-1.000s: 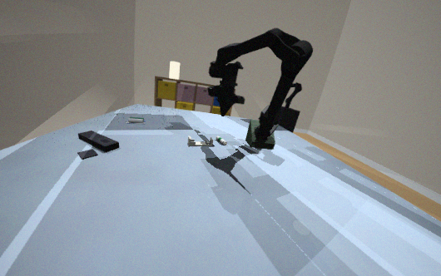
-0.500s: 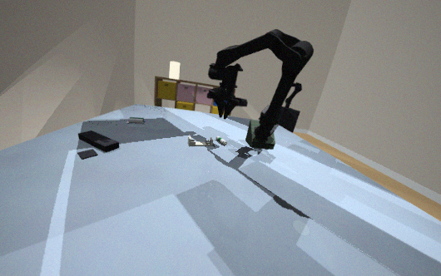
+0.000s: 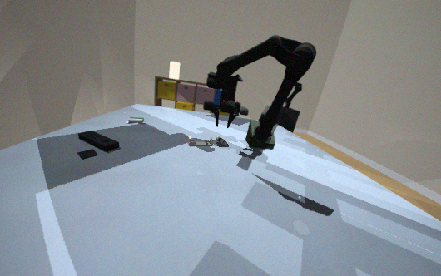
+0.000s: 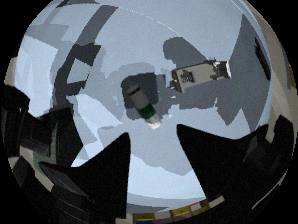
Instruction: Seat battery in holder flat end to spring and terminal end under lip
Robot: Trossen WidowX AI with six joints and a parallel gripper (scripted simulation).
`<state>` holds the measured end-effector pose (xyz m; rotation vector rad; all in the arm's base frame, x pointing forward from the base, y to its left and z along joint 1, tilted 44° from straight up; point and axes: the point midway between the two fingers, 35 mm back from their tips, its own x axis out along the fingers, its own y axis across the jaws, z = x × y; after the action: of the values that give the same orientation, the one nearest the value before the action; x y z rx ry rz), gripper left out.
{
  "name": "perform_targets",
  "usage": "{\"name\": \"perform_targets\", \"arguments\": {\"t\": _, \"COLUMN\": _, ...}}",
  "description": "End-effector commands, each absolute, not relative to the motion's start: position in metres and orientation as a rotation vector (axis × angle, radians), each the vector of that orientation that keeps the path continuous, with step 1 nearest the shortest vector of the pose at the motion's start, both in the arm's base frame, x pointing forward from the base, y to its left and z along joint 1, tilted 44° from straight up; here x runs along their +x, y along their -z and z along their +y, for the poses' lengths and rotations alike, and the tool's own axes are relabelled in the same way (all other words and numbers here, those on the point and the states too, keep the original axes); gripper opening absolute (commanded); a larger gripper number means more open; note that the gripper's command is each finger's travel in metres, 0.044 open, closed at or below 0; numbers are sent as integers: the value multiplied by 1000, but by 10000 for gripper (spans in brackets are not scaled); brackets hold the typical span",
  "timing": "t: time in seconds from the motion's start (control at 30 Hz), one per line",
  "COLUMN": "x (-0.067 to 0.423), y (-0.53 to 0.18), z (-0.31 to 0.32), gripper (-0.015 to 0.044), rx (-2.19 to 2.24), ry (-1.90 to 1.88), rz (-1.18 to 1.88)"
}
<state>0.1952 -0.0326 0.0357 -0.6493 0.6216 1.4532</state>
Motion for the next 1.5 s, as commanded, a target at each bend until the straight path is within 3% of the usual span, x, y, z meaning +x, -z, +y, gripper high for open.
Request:
{"name": "perform_targets", "arguments": {"t": 0.0, "x": 191, "y": -28, "z": -15, "gripper": 221, "rx": -962, "ry": -1589, "rz": 308}}
{"name": "perform_targets", "arguments": {"t": 1.47, "x": 193, "y": 8, "z": 20, "gripper": 221, "rx": -961, "ry": -1589, "rz": 306}}
